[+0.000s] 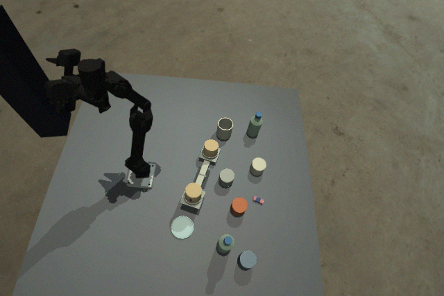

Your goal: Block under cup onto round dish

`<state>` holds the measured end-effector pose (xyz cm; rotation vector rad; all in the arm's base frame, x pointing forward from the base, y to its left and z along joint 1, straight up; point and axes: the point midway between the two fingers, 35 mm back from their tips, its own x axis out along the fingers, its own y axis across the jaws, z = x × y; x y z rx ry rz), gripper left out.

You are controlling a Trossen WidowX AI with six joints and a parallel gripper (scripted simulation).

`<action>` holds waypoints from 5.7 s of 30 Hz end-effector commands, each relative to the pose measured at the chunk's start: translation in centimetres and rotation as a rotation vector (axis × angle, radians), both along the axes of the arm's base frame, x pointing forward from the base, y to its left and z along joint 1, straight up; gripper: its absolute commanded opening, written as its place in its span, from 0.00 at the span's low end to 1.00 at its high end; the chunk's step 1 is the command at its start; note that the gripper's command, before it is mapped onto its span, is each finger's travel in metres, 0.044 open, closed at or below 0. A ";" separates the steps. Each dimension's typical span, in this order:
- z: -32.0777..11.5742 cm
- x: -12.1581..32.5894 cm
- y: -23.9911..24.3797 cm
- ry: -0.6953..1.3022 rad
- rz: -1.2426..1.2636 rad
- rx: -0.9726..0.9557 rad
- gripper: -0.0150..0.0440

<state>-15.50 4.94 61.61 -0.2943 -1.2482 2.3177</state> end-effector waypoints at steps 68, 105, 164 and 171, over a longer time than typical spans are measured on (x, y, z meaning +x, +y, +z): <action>-20.3 24.4 -23.7 -0.743 2.003 -0.342 1.00; -37.8 32.9 -4.8 -1.607 2.388 0.331 1.00; -47.4 49.5 2.5 -0.502 2.487 2.602 1.00; -48.8 49.6 2.5 -0.502 2.487 2.602 1.00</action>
